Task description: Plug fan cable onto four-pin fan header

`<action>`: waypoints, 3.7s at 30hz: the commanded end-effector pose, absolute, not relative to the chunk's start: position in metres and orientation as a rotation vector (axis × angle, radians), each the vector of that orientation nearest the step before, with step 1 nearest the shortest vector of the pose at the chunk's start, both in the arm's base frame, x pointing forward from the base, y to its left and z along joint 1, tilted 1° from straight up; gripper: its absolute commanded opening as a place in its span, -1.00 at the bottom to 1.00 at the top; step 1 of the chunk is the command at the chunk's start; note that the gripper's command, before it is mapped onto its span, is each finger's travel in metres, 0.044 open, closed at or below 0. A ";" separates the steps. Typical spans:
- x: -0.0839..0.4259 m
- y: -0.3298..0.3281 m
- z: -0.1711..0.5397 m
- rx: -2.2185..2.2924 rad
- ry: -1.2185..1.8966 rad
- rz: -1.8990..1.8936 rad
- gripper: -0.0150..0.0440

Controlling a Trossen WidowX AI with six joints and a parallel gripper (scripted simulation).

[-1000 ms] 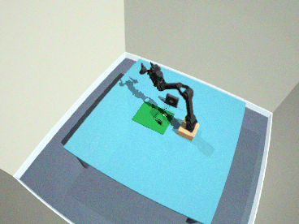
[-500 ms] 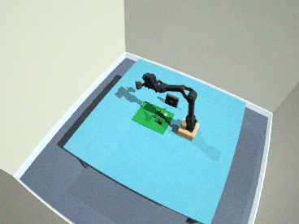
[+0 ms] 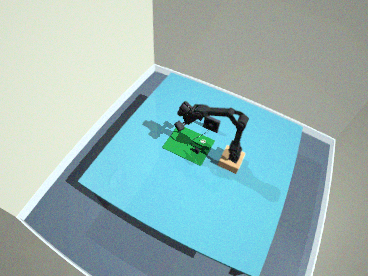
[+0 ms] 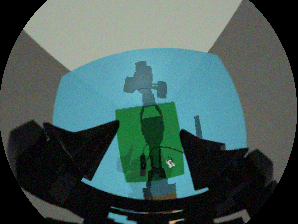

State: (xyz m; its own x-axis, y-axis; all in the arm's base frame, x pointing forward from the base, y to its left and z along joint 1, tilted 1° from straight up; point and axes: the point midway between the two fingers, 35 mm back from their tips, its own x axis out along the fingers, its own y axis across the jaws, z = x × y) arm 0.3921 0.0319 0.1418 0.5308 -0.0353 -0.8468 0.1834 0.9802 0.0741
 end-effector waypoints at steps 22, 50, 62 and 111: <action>0.252 0.062 0.070 0.095 1.548 -0.066 1.00; 0.250 0.062 0.003 0.095 1.548 -0.066 1.00; 0.249 0.062 -0.017 0.095 1.549 -0.066 1.00; 0.262 0.007 0.032 -0.161 1.540 0.175 -0.49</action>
State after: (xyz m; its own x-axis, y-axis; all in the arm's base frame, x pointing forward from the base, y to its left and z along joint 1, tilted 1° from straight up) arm 0.2596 0.0232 0.0322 0.0279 0.0100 -0.9996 -0.1211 0.9926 0.0066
